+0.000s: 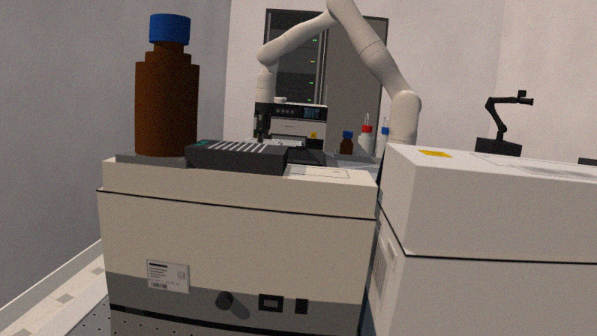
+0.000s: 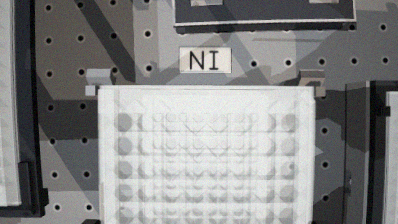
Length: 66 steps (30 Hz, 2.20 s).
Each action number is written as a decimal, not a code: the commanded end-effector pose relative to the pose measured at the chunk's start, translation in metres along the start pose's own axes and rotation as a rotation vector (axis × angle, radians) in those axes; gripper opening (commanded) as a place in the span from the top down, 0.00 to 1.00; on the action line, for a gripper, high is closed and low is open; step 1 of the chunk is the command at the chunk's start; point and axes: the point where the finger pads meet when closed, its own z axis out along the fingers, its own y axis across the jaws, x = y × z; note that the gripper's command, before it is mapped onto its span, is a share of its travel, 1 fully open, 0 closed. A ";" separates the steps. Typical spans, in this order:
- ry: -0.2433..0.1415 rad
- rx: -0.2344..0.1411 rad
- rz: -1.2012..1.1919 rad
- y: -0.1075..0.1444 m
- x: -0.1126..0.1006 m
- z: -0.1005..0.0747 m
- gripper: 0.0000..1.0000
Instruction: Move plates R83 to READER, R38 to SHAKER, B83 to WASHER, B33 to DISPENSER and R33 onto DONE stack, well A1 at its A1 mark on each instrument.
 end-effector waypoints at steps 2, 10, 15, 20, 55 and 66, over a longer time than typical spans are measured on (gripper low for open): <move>-0.005 -0.003 -0.003 0.000 -0.001 -0.006 0.06; -0.005 -0.003 -0.003 0.000 -0.001 -0.012 0.06; -0.005 -0.003 -0.003 0.000 -0.001 -0.013 0.06; -0.005 -0.003 -0.004 0.000 -0.001 -0.017 0.06; -0.005 0.000 0.000 0.000 -0.001 -0.015 0.06; -0.005 -0.002 -0.005 0.000 -0.001 -0.028 0.06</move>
